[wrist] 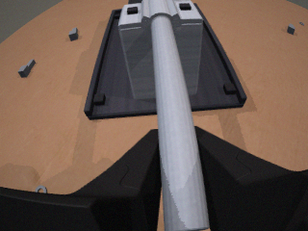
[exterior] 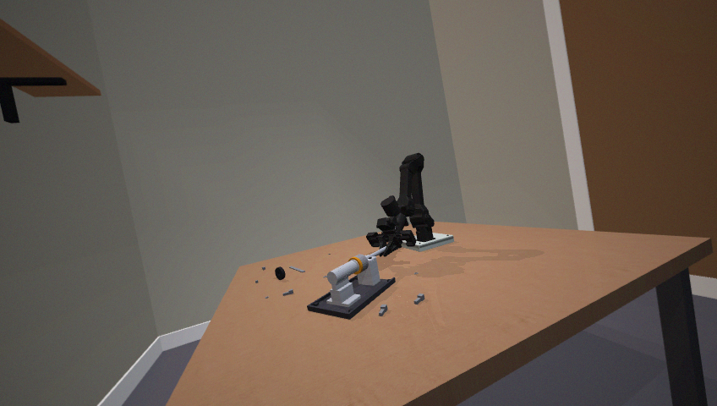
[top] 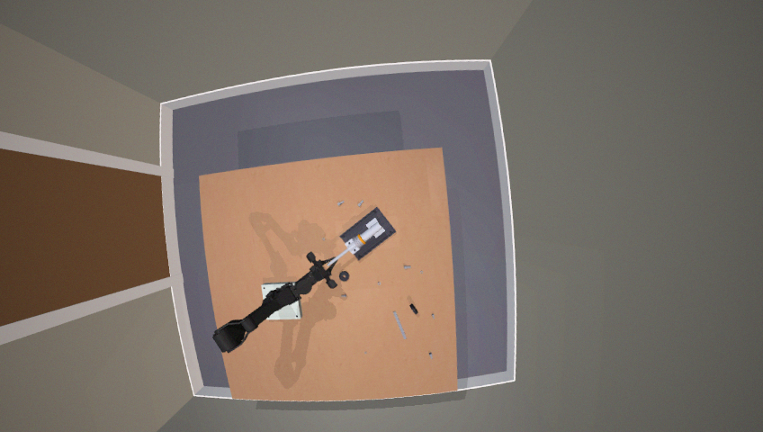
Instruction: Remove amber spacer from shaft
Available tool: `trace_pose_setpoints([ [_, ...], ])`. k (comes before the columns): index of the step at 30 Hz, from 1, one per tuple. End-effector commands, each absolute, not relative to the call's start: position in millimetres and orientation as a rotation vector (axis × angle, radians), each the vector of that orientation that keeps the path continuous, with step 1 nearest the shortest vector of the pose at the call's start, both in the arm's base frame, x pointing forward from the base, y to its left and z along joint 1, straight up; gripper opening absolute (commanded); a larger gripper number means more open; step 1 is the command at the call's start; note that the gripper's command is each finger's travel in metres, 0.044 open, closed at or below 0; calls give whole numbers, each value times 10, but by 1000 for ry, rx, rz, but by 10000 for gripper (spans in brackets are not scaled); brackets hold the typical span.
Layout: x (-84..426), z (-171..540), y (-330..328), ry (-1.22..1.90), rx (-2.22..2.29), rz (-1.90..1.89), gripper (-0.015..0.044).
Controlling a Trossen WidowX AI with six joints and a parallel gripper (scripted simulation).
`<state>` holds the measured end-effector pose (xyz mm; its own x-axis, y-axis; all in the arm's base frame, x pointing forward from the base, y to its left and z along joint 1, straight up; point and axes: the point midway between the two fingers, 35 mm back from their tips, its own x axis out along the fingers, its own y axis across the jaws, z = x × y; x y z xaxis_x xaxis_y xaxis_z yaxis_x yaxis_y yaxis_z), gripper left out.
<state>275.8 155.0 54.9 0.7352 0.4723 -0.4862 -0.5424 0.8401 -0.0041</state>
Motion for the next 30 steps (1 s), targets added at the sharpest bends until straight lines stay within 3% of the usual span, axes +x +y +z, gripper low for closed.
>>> trace_pose_setpoints([
  [1,2750,551,1552,490,-153,565,0],
  [30,2722,550,1534,491,-153,565,0],
])
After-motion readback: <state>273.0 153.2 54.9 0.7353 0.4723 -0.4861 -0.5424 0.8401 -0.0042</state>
